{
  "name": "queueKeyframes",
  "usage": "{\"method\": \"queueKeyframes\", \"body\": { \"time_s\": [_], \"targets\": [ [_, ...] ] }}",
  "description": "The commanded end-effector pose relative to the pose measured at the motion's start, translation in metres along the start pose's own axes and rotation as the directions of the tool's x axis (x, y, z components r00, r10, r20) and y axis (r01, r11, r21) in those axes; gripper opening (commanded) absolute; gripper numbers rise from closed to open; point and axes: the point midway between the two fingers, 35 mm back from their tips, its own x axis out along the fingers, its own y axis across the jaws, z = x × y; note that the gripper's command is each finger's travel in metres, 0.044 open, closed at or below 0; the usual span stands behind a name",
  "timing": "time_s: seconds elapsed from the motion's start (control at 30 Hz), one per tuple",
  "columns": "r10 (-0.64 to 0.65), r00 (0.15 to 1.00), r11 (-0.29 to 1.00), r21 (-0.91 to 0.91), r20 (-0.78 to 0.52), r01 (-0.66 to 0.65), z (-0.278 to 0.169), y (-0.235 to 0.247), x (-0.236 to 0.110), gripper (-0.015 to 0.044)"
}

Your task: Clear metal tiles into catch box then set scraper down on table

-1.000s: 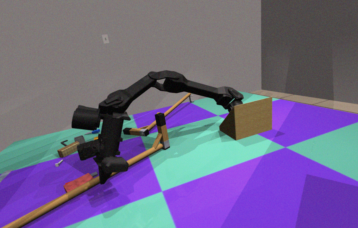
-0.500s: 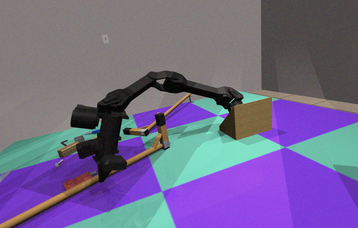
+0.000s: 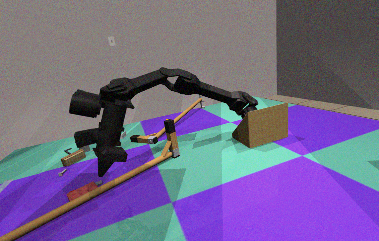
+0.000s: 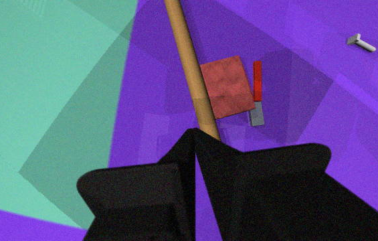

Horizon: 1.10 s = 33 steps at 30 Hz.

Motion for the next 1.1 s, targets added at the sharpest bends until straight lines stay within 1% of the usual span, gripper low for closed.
{"method": "queueKeyframes", "body": {
  "time_s": [0.0, 0.4, 0.63, 1.07],
  "targets": [
    [-0.004, 1.0, 1.0, 0.014, -0.028, 0.004, -0.006, 0.002, -0.002, 0.0],
    [-0.034, 0.969, 0.999, 0.022, -0.244, 0.041, -0.065, 0.027, -0.001, 0.0],
    [-0.035, 0.968, 0.999, 0.022, -0.247, 0.042, -0.068, 0.027, 0.002, 0.0],
    [-0.037, 0.968, 0.999, 0.022, -0.247, 0.043, -0.079, 0.028, 0.024, 0.0]
  ]
}}
